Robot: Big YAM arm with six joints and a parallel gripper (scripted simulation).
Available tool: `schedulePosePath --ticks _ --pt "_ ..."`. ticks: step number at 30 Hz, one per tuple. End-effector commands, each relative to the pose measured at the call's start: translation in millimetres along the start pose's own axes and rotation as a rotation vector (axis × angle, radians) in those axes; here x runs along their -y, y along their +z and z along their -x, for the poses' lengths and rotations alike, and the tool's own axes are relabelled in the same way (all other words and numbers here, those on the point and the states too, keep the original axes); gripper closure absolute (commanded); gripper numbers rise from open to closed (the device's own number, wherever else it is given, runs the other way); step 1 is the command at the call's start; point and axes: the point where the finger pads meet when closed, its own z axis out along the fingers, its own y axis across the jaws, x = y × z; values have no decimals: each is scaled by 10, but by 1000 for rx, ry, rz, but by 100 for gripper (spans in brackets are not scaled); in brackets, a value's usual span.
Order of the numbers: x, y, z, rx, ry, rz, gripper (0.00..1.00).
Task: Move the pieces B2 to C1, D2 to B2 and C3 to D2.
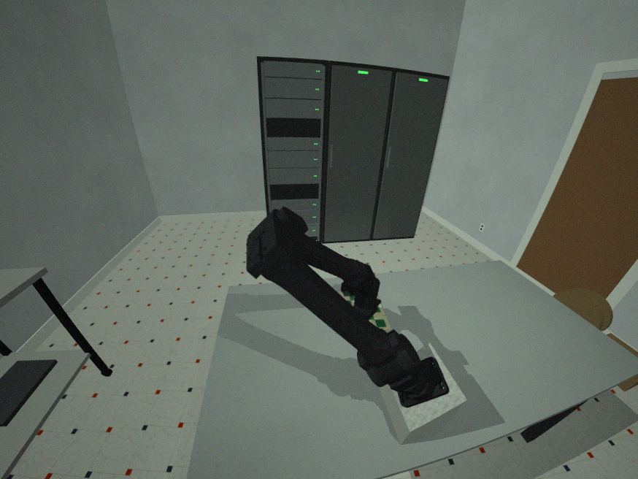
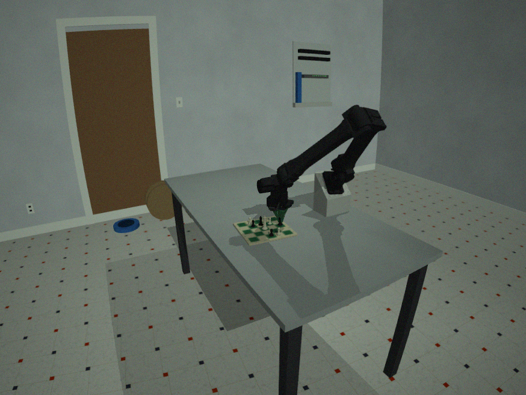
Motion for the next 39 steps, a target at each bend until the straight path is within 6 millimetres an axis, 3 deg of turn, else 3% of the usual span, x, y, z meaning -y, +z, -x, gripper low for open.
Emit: schedulePosePath --ticks 1,39 --pt "37 -35 190 24 -40 -19 100" --pt "43 -16 180 20 -35 -15 100"
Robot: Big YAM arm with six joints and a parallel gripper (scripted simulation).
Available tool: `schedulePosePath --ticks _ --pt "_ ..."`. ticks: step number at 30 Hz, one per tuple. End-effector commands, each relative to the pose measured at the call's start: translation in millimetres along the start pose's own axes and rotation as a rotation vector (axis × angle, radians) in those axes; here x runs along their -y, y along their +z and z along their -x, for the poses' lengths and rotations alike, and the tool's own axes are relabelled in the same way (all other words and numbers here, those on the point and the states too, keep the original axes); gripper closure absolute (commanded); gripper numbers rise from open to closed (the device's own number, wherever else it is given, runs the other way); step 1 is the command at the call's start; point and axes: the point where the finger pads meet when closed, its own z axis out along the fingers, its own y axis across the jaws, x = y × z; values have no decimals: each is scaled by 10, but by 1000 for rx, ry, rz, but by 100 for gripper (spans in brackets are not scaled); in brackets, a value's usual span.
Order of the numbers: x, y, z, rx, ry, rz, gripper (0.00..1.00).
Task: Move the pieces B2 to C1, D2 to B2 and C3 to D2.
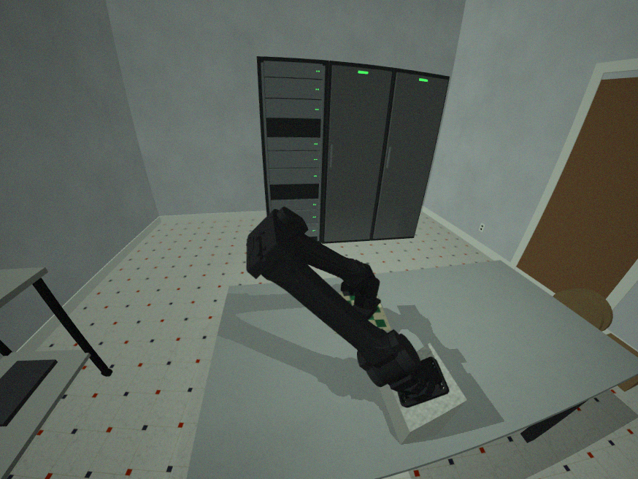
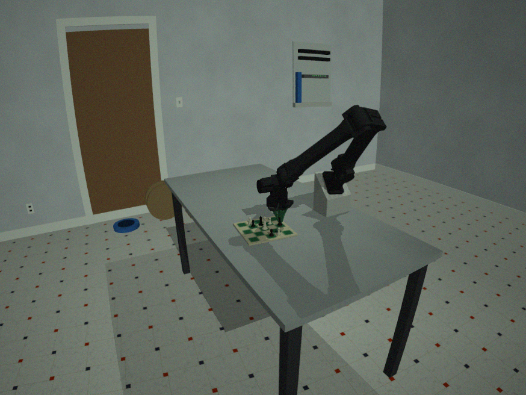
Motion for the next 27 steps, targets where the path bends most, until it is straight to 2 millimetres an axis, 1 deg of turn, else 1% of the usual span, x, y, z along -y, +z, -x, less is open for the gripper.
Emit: schedulePosePath --ticks 1,9,27 --pt "36 -9 158 18 -30 -13 100" --pt "23 57 83 7 -14 -2 100" --pt "11 73 66 5 -12 0 100"
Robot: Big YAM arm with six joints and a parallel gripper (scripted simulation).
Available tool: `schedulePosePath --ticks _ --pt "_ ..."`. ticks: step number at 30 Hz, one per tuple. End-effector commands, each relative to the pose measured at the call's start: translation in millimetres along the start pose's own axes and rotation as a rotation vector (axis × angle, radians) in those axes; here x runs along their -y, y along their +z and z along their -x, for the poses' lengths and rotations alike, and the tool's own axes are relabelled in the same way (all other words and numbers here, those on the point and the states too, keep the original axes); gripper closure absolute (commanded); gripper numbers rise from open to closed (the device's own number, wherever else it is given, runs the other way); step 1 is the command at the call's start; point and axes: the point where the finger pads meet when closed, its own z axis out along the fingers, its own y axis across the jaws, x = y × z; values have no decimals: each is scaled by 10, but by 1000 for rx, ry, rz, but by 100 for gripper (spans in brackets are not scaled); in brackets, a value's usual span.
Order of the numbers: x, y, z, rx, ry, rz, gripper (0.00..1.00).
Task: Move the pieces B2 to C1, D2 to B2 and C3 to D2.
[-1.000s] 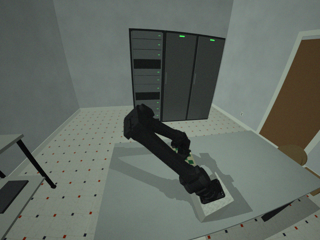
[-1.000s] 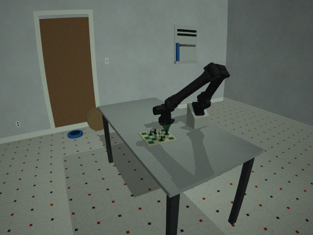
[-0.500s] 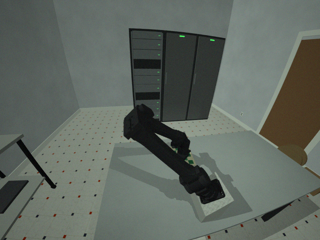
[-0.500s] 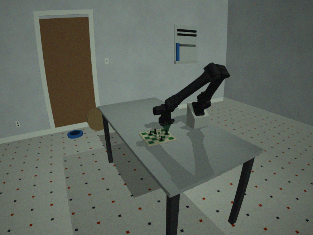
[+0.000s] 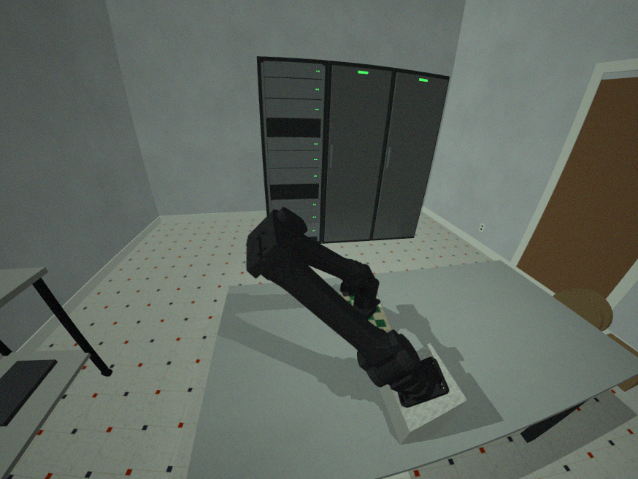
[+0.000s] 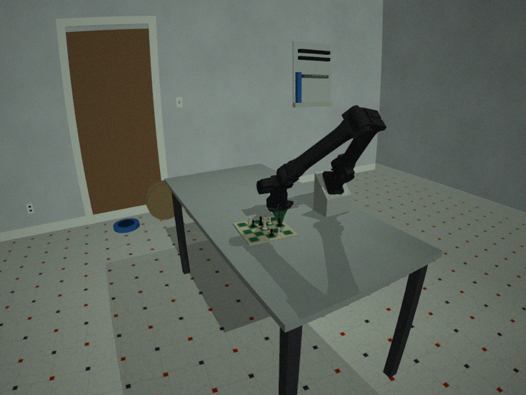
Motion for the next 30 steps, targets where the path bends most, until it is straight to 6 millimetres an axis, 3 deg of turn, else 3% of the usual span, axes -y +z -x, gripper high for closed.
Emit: schedulePosePath --ticks 1,28,29,30 --pt "8 45 47 3 -8 2 100" --pt "8 45 47 3 -8 2 100" --pt "8 45 47 3 -8 2 94" --pt "8 45 47 3 -8 2 94"
